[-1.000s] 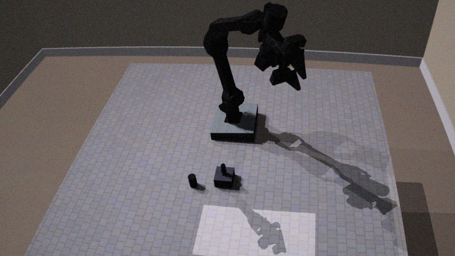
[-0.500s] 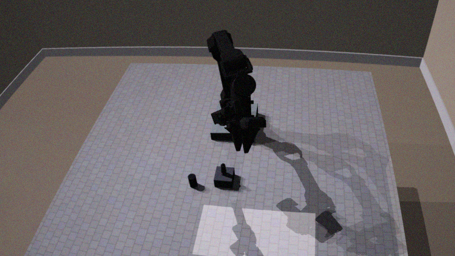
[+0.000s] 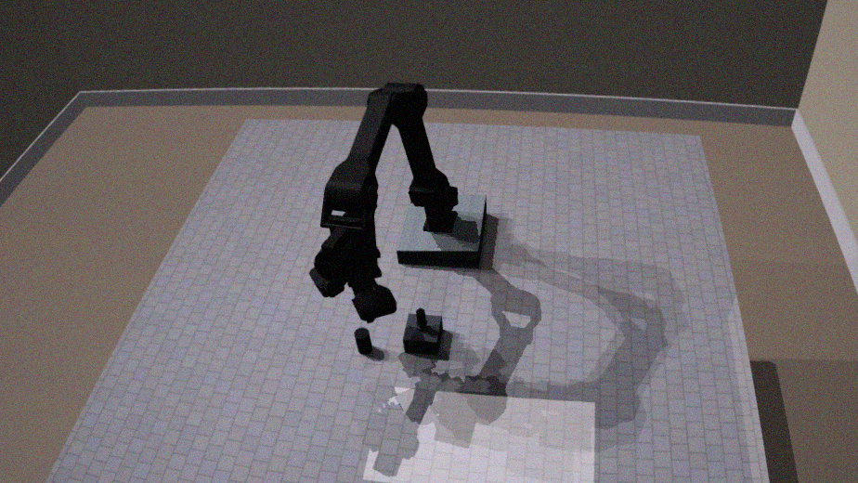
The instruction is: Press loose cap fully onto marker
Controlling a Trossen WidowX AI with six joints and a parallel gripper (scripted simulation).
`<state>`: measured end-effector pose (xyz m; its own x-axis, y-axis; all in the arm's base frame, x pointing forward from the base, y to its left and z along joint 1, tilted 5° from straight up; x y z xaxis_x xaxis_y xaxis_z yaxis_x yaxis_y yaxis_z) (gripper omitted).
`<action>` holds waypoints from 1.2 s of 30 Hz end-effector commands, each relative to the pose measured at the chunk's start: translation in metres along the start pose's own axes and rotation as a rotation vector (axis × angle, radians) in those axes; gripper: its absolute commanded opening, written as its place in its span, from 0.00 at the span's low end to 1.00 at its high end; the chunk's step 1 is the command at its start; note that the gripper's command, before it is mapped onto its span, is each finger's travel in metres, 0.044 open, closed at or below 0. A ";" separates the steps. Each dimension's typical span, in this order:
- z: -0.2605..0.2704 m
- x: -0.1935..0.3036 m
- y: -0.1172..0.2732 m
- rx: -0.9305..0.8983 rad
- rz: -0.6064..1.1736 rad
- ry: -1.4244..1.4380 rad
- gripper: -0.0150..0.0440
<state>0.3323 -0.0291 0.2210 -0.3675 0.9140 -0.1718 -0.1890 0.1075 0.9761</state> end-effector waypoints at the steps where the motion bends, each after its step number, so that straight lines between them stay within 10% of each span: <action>1: -0.024 -0.024 -0.024 0.106 0.073 -0.005 0.67; 36: -0.028 -0.019 -0.093 0.106 0.073 -0.005 0.67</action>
<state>0.3312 -0.0668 0.1379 -0.3669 0.9243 -0.1054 -0.0689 0.0860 0.9939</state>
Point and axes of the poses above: the point midway between the two fingers, 35 mm back from their tips, its own y axis back along the fingers, its own z axis across the jaws, x = y × z, the point moved 7 cm from there along y, back along the fingers, and after that the axes turned 14 degrees about -y, right-handed, at the moved point
